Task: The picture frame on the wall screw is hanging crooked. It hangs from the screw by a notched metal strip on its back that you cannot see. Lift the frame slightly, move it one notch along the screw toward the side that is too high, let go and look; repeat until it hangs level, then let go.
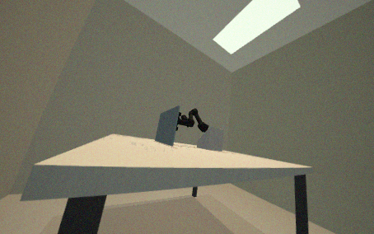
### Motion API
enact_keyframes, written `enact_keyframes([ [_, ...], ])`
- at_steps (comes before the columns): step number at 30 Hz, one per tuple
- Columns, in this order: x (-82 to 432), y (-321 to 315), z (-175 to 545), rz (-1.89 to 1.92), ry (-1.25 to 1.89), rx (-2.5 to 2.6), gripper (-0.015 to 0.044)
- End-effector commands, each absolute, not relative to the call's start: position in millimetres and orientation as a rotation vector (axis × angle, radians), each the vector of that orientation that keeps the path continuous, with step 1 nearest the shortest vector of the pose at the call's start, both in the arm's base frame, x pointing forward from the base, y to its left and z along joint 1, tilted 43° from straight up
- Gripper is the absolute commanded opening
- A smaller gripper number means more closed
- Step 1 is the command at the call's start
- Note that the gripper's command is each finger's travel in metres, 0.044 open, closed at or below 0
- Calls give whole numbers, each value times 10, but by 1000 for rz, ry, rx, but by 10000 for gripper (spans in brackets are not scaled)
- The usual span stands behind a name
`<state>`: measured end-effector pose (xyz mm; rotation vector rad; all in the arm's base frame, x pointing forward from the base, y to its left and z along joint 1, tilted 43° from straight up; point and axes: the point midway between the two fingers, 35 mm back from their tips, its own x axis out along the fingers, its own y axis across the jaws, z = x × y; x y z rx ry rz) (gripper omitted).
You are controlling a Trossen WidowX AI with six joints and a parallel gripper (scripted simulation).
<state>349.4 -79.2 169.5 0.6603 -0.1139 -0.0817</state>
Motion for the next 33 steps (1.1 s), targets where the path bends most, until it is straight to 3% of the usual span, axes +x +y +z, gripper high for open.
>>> enact_keyframes([
  [1, 3491, -779, 1739, -71, -122, 656, 0],
  [33, 3484, -817, 1779, -71, -122, 655, 0],
])
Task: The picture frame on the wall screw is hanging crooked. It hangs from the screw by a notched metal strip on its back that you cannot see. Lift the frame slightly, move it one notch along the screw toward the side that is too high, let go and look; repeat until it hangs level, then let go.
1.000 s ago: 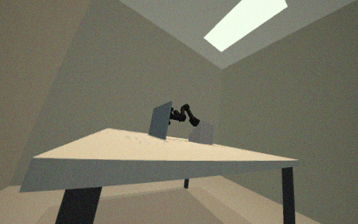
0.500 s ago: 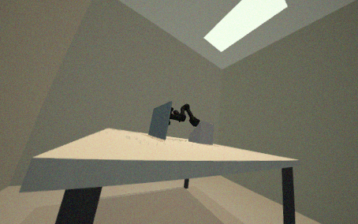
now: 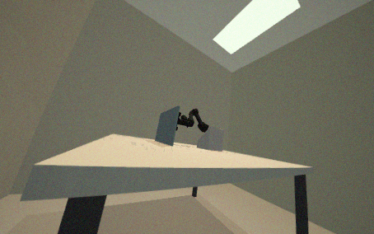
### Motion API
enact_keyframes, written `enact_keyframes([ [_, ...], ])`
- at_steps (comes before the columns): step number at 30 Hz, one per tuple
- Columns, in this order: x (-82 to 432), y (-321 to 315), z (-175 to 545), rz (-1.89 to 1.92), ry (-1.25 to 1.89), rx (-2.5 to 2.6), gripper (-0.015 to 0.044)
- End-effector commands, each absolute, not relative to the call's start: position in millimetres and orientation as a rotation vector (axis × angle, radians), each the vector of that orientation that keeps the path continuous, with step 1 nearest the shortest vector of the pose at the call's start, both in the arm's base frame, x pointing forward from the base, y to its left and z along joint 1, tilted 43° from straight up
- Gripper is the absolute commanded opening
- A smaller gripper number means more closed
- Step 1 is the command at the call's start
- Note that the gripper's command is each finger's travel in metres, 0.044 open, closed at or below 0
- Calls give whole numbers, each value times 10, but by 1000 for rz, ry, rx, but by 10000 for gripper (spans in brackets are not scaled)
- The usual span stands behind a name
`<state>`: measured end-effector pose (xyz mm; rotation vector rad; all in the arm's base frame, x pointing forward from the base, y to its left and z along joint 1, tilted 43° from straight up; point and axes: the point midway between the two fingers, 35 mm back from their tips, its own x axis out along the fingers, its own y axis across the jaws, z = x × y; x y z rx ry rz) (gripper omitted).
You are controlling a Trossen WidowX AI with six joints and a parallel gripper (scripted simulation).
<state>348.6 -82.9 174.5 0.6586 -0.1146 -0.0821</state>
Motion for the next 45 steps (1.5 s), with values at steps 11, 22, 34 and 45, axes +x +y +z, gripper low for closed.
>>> enact_keyframes([
  [11, 3484, -841, 1760, -71, -122, 655, 0],
  [22, 3482, -869, 1738, -71, -122, 655, 0],
  [34, 3479, -882, 1734, -70, -124, 653, 0],
  [45, 3479, -883, 1731, -69, -123, 657, 0],
])
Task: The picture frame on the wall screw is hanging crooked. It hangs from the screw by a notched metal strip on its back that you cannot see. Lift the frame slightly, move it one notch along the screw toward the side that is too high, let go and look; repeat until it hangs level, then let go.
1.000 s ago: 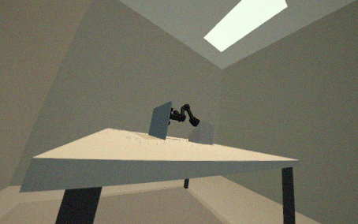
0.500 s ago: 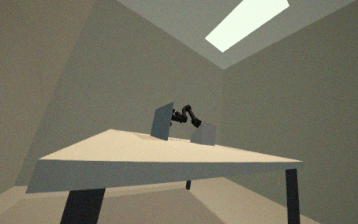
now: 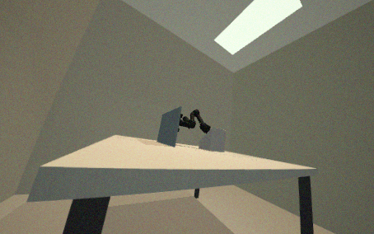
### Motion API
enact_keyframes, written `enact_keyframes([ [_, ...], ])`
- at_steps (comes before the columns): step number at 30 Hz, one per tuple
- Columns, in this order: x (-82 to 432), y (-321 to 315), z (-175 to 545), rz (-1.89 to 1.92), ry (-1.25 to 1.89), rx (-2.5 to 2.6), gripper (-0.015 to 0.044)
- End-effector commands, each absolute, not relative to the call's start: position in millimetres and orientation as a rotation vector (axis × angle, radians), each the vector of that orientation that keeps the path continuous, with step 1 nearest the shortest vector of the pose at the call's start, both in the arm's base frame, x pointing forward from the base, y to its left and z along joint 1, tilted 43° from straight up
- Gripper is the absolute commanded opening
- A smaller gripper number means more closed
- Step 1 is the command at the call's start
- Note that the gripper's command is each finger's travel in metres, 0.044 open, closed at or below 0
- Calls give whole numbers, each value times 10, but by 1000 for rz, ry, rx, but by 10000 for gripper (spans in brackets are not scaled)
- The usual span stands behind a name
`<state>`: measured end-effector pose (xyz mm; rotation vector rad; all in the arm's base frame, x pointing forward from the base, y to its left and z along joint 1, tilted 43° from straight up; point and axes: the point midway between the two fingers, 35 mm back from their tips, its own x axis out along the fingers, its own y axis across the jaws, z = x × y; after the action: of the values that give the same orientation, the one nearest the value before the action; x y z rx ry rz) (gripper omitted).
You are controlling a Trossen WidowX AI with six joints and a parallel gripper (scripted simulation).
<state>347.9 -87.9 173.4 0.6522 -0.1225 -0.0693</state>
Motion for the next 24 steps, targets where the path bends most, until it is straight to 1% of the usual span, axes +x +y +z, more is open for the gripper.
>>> enact_keyframes([
  [1, 3479, -883, 1731, -69, -123, 657, 0],
  [24, 3478, -890, 1729, -61, -129, 798, 0],
])
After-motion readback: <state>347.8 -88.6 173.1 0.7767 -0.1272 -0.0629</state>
